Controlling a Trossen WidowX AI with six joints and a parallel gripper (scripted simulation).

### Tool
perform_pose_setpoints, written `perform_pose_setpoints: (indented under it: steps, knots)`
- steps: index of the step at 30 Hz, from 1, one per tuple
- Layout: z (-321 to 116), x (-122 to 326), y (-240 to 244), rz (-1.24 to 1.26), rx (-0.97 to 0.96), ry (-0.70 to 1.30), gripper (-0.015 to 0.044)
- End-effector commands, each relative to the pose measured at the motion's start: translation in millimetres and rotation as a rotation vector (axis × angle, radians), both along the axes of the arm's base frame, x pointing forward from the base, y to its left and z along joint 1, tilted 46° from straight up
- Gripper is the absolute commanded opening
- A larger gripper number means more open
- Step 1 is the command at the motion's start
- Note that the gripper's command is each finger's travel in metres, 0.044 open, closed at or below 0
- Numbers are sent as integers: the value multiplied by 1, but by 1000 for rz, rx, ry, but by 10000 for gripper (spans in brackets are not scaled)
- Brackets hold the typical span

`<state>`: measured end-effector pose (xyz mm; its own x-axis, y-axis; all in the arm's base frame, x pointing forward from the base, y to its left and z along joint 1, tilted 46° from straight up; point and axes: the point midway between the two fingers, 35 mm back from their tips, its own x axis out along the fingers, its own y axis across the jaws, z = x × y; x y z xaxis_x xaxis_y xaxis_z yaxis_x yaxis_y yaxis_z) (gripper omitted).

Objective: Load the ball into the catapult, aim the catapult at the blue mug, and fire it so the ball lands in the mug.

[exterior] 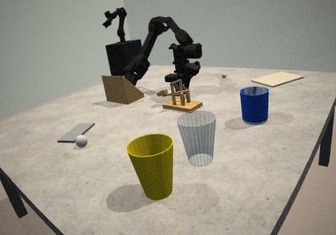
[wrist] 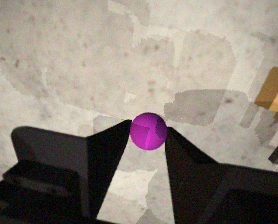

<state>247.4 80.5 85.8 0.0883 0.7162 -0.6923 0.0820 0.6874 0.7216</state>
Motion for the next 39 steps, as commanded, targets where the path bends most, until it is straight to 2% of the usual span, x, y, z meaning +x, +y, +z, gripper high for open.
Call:
perform_pose_setpoints:
  steps: [1,4,26,31,39]
  knots:
    - [0,0,0,-2,3,2,76]
    - [4,1,-6,-6,-1,5,0]
    - [84,-13,-90,-54,12,47,0]
    - [82,-13,-93,-50,11,51,0]
    - [53,-7,-112,11,-6,103,0]
